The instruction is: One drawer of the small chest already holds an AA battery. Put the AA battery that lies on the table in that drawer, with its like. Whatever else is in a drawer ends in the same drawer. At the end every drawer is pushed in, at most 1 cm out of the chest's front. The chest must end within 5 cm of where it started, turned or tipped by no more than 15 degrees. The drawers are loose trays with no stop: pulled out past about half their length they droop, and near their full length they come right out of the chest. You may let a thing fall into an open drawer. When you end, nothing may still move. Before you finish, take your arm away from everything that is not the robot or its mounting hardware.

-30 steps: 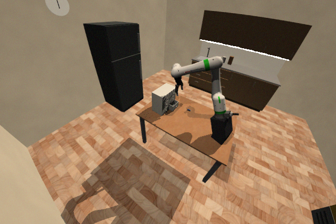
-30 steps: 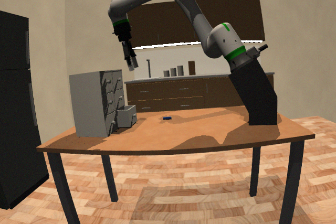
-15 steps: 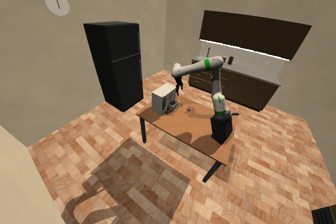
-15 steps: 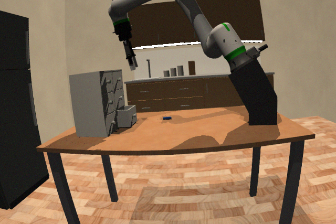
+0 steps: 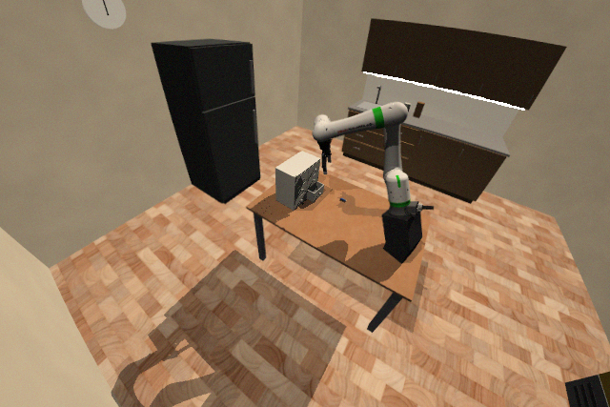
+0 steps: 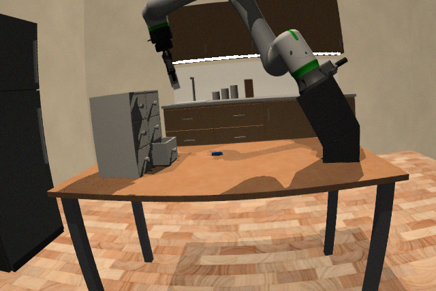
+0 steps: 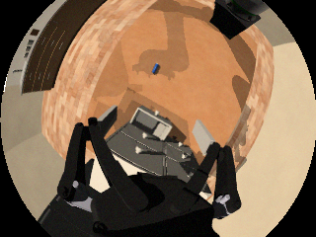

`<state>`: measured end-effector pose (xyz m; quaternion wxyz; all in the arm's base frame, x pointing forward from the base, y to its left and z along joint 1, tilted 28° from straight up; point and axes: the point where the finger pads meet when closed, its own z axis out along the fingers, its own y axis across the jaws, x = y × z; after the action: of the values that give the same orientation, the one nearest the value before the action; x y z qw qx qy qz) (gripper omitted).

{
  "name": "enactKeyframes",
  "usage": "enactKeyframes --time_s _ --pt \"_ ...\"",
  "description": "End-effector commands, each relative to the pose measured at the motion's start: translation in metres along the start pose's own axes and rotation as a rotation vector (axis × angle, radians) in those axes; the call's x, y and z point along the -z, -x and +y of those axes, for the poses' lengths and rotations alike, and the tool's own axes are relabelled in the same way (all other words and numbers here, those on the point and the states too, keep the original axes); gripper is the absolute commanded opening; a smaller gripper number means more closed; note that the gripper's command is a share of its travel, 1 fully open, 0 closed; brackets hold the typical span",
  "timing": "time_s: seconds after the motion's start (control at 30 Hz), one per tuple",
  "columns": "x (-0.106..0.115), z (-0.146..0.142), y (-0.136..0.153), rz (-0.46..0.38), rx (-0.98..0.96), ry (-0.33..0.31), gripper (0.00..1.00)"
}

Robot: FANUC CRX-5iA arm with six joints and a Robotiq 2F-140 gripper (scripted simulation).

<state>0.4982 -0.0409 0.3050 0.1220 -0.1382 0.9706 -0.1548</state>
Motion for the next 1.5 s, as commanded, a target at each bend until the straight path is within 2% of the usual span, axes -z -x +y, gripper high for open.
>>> enactKeyframes --time_s 0.0,0.8,1.3,1.47 --pt "0.002 0.000 -0.002 -0.004 0.056 -0.006 1.00" --pt "0.014 0.004 -0.019 -0.031 0.518 -0.052 1.00" --pt "0.025 0.008 -0.036 -0.058 0.961 -0.096 1.00" --pt "0.028 0.008 -0.039 -0.064 1.054 -0.106 1.00"
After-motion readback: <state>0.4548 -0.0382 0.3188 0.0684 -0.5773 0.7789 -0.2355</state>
